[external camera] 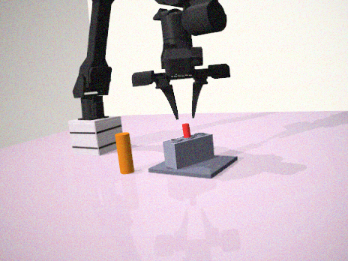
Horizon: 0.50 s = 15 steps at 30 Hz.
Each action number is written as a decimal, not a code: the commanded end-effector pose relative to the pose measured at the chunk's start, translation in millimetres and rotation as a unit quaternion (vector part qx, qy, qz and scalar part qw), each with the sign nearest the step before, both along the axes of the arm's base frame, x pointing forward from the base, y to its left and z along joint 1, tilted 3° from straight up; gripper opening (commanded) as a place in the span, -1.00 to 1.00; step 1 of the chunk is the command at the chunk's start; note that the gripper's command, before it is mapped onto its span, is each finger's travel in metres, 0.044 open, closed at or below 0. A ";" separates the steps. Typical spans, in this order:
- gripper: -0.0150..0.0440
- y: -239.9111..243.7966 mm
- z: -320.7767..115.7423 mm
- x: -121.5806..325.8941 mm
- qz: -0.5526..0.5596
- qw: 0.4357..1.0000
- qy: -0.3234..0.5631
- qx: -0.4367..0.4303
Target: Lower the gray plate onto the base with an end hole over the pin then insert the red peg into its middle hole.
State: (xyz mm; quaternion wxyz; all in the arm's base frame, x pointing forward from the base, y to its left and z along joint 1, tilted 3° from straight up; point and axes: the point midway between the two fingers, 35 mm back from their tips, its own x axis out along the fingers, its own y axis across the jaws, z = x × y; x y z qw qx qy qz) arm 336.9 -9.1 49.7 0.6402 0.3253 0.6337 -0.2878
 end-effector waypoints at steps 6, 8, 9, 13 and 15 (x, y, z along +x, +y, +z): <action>0.02 0.0 0.1 0.0 0.000 1.000 0.000 0.000; 0.02 0.0 0.3 0.0 0.000 1.000 0.000 0.000; 0.02 -0.1 0.7 0.0 0.000 1.000 0.000 0.000; 0.02 -0.5 4.4 -0.1 0.000 1.000 0.001 0.003; 0.02 -0.8 5.4 -0.6 0.000 1.000 0.001 0.003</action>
